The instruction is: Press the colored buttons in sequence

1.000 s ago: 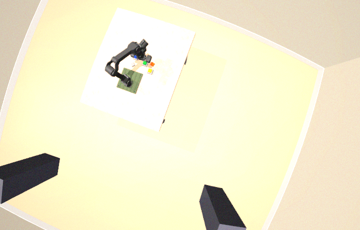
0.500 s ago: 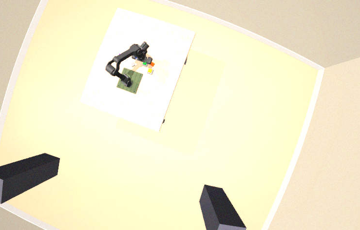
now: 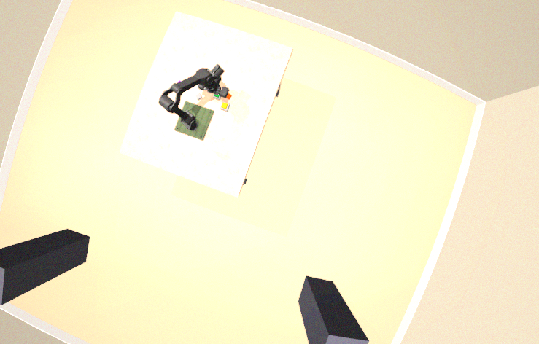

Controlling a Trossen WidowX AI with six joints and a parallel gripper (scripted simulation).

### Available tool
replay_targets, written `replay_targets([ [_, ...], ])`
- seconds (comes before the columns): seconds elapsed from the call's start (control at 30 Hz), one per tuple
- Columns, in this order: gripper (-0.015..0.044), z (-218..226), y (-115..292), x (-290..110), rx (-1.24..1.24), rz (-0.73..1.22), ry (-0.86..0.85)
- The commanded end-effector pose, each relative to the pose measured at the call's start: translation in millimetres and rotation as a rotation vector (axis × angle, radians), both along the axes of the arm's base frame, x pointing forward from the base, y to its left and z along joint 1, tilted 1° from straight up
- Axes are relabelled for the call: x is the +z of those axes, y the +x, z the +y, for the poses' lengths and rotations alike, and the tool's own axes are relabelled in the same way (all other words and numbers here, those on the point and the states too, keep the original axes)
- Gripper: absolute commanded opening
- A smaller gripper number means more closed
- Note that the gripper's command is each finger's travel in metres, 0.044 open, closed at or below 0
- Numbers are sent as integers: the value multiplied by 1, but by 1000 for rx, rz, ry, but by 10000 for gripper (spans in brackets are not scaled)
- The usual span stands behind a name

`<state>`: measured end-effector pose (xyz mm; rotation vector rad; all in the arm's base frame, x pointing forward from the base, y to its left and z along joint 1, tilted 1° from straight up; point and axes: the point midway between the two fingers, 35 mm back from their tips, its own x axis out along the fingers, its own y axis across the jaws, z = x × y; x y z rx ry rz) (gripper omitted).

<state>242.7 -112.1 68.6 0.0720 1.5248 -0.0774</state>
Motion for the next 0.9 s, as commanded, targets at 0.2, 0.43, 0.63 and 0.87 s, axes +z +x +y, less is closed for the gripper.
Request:
replay_targets([
  [0.2,20,2,-2,-6,5,10,8],
  [0.43,20,2,-2,-6,5,10,8],
  [0.63,20,2,-2,-6,5,10,8],
  [0.87,20,1,-3,27,5,10,8],
])
